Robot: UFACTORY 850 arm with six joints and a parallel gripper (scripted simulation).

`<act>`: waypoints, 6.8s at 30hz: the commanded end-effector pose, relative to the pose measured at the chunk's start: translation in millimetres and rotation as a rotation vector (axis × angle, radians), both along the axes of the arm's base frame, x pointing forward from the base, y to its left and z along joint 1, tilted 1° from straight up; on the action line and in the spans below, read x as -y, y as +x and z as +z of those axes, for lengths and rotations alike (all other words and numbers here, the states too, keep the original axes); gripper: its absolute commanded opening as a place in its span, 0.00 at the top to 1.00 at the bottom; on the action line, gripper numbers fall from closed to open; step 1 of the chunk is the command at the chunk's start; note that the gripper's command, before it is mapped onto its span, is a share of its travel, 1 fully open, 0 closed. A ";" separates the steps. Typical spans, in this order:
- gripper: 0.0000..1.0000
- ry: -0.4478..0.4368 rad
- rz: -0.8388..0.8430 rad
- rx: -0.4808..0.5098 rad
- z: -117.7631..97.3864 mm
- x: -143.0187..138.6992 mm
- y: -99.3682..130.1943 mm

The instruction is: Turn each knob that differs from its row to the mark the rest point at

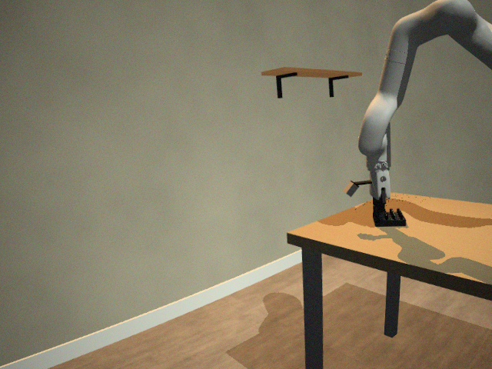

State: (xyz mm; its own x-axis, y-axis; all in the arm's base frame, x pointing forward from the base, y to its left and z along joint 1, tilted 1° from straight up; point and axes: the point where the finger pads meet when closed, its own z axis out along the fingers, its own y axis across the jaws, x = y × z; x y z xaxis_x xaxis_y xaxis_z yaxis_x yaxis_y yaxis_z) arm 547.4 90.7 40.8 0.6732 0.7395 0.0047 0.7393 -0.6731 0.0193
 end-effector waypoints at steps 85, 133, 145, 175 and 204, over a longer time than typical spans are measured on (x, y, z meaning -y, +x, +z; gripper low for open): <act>0.92 0.007 -0.337 0.005 0.7 -0.2 0.9; 0.81 0.009 -0.445 0.006 2.0 -0.2 0.9; 0.81 0.009 -0.445 0.006 29.0 -0.4 0.4; 0.00 0.009 -0.445 0.006 54.7 -0.7 -0.1; 0.00 0.009 -0.445 0.006 150.3 -1.6 -1.8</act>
